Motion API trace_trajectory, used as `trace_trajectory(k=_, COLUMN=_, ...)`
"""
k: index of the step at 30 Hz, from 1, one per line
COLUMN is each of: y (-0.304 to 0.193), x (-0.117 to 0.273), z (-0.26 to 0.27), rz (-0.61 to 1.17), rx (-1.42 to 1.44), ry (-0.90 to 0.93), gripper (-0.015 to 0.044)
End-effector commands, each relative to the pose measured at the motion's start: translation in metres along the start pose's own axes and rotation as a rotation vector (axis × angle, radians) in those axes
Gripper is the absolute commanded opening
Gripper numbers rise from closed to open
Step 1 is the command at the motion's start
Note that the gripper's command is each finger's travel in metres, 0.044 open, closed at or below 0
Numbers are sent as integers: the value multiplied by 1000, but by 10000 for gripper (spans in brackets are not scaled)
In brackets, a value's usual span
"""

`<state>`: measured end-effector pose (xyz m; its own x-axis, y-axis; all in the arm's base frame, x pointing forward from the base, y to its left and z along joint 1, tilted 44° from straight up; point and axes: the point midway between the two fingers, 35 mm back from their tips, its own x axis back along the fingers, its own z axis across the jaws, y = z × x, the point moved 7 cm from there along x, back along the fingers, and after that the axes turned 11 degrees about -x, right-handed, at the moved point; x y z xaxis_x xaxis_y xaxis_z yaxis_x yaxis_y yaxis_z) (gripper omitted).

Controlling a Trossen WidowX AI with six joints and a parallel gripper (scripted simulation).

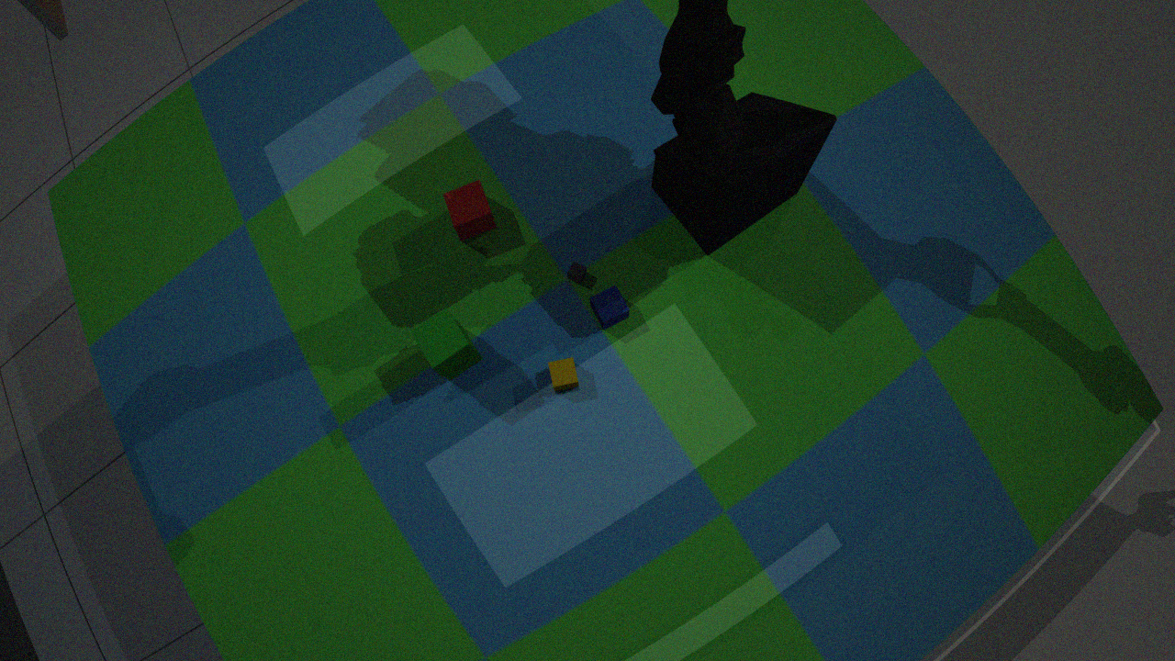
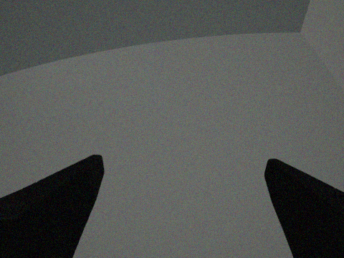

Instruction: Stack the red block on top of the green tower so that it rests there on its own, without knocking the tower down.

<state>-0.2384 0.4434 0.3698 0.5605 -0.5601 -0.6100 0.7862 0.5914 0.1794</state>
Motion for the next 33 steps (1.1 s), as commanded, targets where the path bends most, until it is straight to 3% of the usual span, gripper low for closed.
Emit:
trace_trajectory(k=1, y=2, x=1, z=-1, rz=-5, rx=4, ry=-5, gripper=426)
trace_trajectory(k=15, y=164, x=86, z=-22, rz=-422, rx=269, ry=-458, gripper=440)
trace_trajectory(k=24, y=249, x=179, z=-10, rz=-690, rx=408, ry=-792, gripper=440)
trace_trajectory(k=33, y=303, x=288, z=20, rz=-936, rx=490, ry=-1152, gripper=440)
